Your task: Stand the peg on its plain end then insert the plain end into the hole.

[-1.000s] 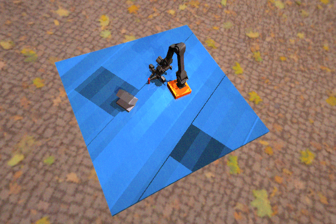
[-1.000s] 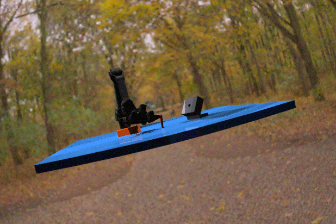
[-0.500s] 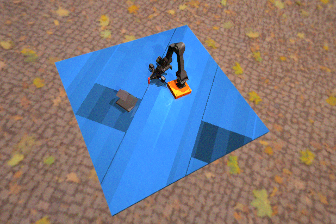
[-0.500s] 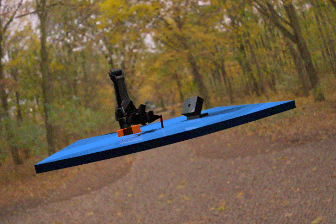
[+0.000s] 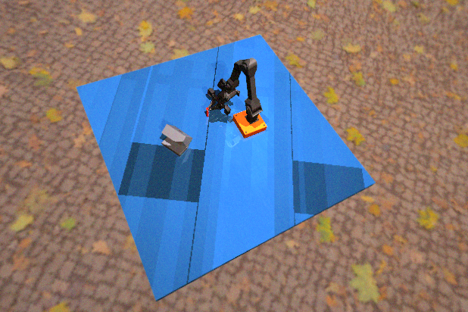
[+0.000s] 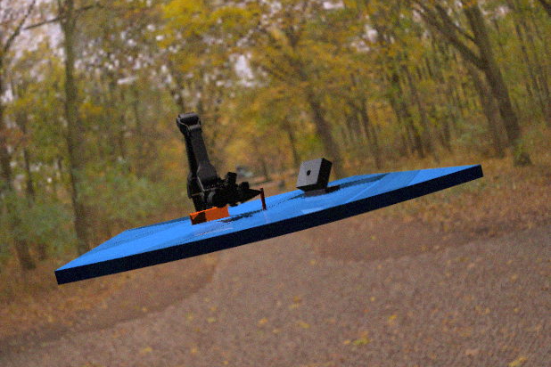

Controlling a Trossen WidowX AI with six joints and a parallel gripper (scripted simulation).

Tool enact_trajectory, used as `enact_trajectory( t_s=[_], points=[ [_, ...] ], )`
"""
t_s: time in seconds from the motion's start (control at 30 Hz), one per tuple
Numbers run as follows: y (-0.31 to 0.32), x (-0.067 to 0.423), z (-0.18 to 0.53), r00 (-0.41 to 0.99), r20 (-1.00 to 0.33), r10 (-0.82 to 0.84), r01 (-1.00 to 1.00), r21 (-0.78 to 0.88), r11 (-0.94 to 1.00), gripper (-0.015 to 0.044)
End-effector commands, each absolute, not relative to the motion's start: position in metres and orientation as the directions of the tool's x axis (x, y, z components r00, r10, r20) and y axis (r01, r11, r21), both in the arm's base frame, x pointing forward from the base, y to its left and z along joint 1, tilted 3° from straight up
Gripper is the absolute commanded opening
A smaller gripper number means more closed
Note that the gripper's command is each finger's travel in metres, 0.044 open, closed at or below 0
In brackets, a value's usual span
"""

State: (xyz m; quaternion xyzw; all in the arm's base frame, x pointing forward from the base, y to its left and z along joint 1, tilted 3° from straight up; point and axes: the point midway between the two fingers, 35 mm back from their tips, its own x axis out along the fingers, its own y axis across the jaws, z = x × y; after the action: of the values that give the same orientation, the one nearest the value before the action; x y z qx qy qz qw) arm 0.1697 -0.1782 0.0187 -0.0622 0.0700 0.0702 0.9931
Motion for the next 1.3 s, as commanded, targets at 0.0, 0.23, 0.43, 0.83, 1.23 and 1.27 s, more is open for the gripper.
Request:
enact_trajectory(
  t_s=[0.0, 0.23, 0.43, 0.83, 1.23, 1.27],
  points=[
    [-0.1781, 0.1687, 0.0163, 0.980, -0.148, 0.131, -0.148, -0.113, 0.982, 0.0051],
    [-0.1787, 0.1674, 0.0152, 0.981, -0.147, 0.129, -0.148, -0.124, 0.981, 0.0051],
    [-0.1794, 0.1679, 0.0170, 0.981, -0.147, 0.128, -0.147, -0.128, 0.981, 0.0104],
    [-0.1794, 0.1679, 0.0170, 0.981, -0.147, 0.128, -0.147, -0.128, 0.981, 0.0130],
    [-0.1794, 0.1679, 0.0170, 0.981, -0.147, 0.128, -0.147, -0.128, 0.981, 0.0130],
    [-0.1794, 0.1679, 0.0170, 0.981, -0.147, 0.128, -0.147, -0.128, 0.981, 0.0130]
  ],
)
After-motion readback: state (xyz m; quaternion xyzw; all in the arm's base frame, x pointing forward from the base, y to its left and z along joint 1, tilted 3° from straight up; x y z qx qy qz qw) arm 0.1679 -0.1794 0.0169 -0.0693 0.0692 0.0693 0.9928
